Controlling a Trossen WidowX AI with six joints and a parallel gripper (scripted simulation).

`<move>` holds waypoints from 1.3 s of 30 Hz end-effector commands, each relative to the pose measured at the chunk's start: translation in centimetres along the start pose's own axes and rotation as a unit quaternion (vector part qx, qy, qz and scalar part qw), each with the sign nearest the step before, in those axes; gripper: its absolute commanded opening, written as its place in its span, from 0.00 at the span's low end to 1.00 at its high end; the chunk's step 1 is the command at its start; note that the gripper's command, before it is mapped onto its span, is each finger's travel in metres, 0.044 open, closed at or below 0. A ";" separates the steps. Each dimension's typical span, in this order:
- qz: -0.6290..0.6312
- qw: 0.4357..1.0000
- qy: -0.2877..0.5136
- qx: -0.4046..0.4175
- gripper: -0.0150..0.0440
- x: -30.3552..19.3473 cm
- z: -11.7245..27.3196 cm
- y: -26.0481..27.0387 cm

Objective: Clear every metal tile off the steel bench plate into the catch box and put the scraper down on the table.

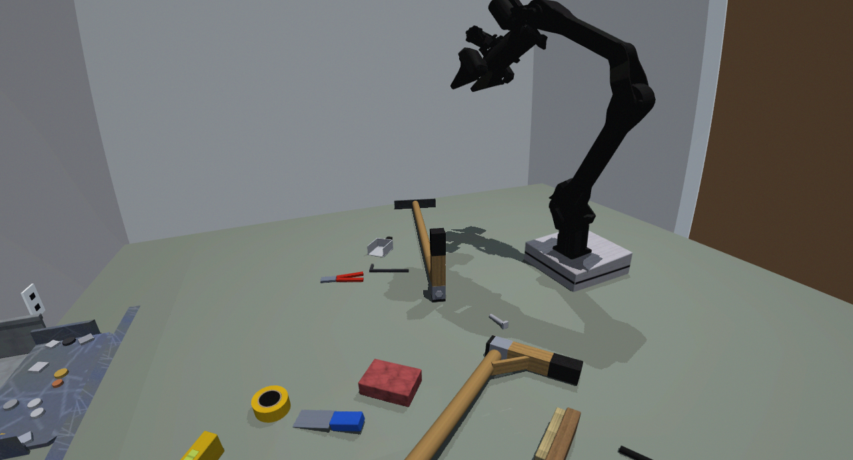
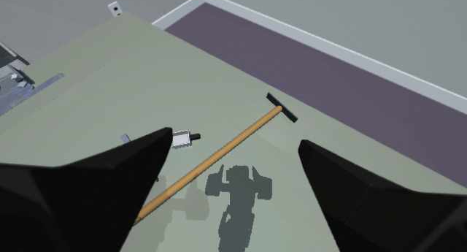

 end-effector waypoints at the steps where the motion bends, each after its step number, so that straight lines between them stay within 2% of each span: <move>1: 0.009 1.000 0.008 0.029 1.00 0.1 -0.8 1.0; 39: 0.090 0.959 0.093 0.254 1.00 -0.3 -5.0 11.7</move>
Point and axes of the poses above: the point midway between the two fingers, 35 mm back from their tips, its own z axis back along the fingers, its own y axis across the jaws, x = y × z, the point moved 7 cm from there along z, back along the fingers, and after that the axes turned 7 degrees about z, right-handed, at the moved point
